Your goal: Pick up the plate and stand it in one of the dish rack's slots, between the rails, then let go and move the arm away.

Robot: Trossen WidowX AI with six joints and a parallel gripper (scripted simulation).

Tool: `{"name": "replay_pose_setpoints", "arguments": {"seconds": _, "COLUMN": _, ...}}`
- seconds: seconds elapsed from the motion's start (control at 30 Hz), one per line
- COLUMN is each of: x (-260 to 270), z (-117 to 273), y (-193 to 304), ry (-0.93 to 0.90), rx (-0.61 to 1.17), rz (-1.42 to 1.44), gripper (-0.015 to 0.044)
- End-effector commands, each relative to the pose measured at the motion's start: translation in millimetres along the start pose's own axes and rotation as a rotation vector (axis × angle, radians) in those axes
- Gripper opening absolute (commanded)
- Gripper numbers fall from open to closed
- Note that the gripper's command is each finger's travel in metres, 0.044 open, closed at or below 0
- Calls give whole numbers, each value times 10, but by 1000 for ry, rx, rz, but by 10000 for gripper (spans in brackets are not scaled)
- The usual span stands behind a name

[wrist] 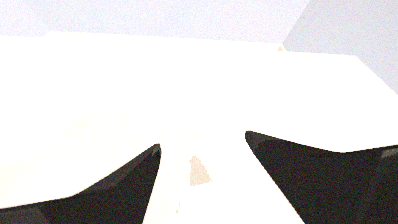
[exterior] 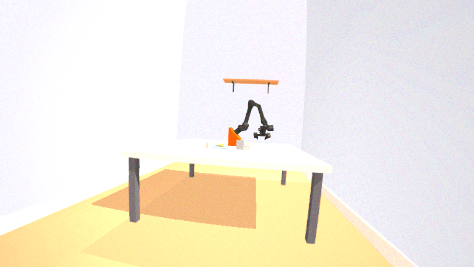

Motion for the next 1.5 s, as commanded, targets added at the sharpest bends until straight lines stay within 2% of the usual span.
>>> {"name": "replay_pose_setpoints", "arguments": {"seconds": 0.0, "x": -2, "z": 2, "y": 3, "ry": 1, "rx": 1, "rz": -1, "gripper": 400}}
{"name": "replay_pose_setpoints", "arguments": {"seconds": 0.23, "x": -96, "z": 133, "y": 200, "ry": 63, "rx": 68, "rz": -66, "gripper": 400}}
{"name": "replay_pose_setpoints", "arguments": {"seconds": 0.73, "x": -73, "z": 518, "y": 901, "ry": 113, "rx": 353, "rz": -399, "gripper": 400}}
{"name": "replay_pose_setpoints", "arguments": {"seconds": 1.47, "x": 279, "z": 1469, "y": 1818, "ry": 273, "rx": 769, "rz": -923, "gripper": 400}}
Point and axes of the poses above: the point midway between the two fingers, 35 mm back from their tips, its own z axis back along the fingers, its own x axis across the jaws, y = z × x, the point moved 4 cm from there along z, back along the fingers, and after that the axes turned 13 degrees about z, right-handed, at the moved point
